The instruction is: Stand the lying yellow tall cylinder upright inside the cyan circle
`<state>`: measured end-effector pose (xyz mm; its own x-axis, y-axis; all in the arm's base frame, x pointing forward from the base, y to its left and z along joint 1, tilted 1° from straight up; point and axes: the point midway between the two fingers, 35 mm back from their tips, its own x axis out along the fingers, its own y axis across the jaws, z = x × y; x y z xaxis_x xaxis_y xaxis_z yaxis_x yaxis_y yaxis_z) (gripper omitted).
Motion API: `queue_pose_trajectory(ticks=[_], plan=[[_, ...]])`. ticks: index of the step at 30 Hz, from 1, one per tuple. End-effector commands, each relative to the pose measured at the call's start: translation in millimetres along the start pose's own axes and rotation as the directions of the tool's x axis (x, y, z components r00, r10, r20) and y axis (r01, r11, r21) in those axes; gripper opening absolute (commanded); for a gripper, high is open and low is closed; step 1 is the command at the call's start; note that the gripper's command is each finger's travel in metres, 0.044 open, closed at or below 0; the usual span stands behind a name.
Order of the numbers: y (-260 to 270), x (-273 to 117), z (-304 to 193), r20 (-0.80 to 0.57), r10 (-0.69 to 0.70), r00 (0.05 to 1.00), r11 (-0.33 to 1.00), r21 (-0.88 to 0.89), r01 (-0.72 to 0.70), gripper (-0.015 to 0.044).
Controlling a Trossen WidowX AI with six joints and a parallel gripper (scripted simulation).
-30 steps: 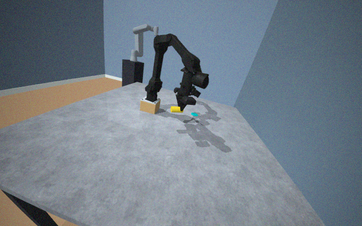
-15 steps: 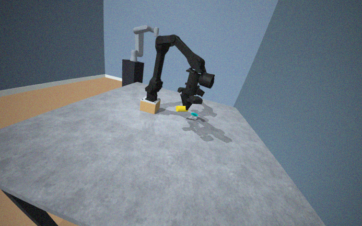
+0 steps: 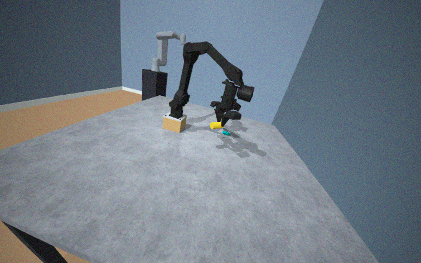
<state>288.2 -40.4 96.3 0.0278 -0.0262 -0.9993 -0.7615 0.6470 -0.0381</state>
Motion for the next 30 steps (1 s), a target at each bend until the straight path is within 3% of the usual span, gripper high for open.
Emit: queue_pose_trajectory(ticks=[1, 30], plan=[[3, -1, 9, -0.005, -0.003, 1.000, 1.000, -0.024, 0.003, 0.0105], [31, -10, 81, 0.012, -0.001, 1.000, 0.981, -0.193, 0.004, 0.0105]])
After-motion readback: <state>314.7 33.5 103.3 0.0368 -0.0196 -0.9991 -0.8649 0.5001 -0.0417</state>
